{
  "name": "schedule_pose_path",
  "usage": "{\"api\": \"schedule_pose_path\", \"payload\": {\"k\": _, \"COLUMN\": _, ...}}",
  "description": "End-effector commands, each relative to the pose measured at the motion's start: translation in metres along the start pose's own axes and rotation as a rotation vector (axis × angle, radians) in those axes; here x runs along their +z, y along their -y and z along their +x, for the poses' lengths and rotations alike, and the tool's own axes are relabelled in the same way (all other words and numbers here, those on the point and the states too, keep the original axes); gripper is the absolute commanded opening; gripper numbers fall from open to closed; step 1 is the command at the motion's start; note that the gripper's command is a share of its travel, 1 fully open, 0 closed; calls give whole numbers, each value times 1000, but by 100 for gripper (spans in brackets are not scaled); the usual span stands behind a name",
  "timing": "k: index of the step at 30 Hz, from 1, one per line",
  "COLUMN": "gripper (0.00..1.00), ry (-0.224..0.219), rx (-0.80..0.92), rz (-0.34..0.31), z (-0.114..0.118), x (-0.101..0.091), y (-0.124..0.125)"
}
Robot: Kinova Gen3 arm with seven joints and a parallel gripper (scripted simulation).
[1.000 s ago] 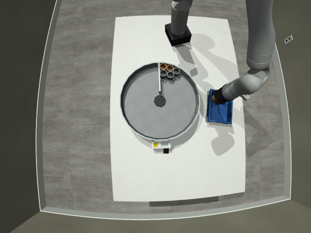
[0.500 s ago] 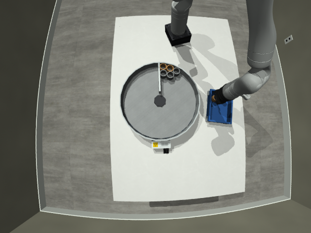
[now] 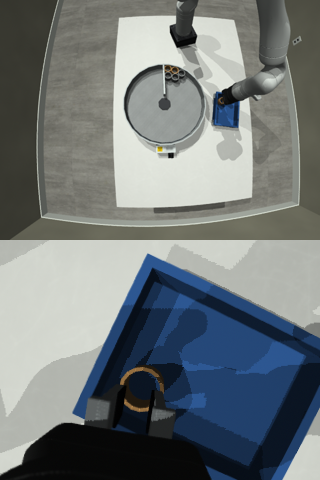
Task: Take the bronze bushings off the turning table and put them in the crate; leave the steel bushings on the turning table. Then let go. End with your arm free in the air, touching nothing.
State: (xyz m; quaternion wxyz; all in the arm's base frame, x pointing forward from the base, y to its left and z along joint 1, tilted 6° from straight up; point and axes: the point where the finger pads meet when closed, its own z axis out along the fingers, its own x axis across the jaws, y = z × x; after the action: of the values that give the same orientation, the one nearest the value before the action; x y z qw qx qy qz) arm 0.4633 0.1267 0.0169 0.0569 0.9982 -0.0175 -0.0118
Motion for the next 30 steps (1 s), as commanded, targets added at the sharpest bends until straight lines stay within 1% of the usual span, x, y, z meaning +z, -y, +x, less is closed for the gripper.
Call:
{"api": "schedule_pose_path", "payload": {"k": 1, "gripper": 47, "ry": -41, "rx": 2, "rz": 16, "z": 11, "x": -32, "y": 4}}
{"api": "schedule_pose_path", "payload": {"k": 12, "gripper": 47, "ry": -41, "rx": 2, "rz": 16, "z": 11, "x": -32, "y": 4}}
{"api": "schedule_pose_path", "payload": {"k": 17, "gripper": 47, "ry": -40, "rx": 2, "rz": 16, "z": 9, "x": -90, "y": 3}}
{"api": "schedule_pose_path", "payload": {"k": 30, "gripper": 47, "ry": -39, "rx": 2, "rz": 16, "z": 8, "x": -89, "y": 3}}
